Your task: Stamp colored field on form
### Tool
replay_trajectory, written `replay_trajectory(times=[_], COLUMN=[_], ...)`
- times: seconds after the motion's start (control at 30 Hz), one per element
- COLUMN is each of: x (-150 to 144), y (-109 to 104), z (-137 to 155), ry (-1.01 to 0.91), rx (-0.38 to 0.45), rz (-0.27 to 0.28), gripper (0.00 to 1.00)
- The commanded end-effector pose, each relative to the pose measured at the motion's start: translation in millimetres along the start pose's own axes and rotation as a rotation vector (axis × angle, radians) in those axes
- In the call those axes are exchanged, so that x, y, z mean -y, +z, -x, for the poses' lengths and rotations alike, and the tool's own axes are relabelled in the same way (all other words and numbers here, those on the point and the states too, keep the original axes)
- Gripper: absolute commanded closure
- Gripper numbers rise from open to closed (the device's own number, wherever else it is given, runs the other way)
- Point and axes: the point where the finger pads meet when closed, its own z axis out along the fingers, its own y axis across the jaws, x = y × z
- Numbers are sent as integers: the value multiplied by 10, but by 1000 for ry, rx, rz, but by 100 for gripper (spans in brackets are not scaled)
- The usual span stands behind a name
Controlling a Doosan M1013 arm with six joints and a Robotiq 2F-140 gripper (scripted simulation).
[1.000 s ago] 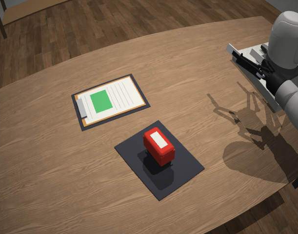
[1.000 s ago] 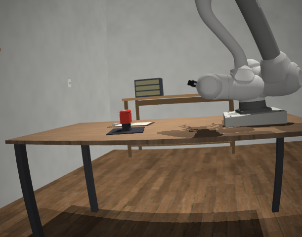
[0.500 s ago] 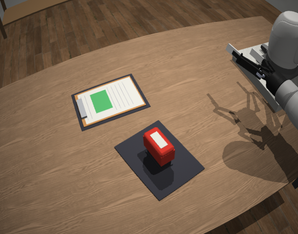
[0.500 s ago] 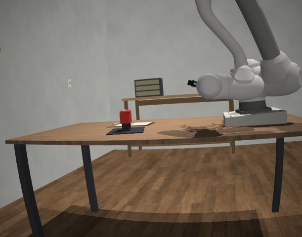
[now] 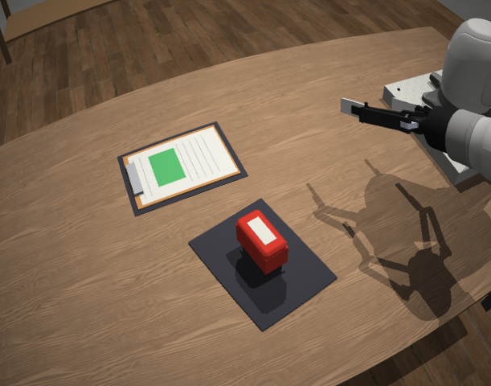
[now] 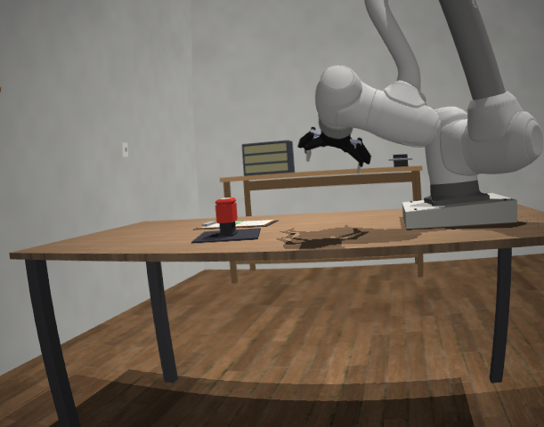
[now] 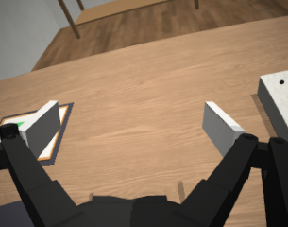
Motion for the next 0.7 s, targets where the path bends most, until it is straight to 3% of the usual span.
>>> replay_trajectory(times=[0.0,0.03,0.1,0.13,0.17,0.2,0.27,0.3,0.33,0.37,0.47,0.5,0.53,0.57,0.67], x=[425,654,654,870,870,1098,1098,1291,1291,1486,1486,1657,1657,1816,1930], y=[-46,-88,-88,-128,-128,-170,-170,-206,-206,-242,-242,-275,-275,-306,-337], z=[215,323,323,430,430,526,526,627,627,714,714,800,800,874,946], ry=[-43,-65,-65,-86,-86,-105,-105,-125,-125,-143,-143,-160,-160,-176,-196], rx=[169,261,261,350,350,438,438,519,519,596,596,667,667,732,789], rz=[36,49,49,63,63,71,71,85,85,94,94,104,104,115,134], gripper=[0,0,0,0,0,0,0,0,0,0,0,0,0,0,0])
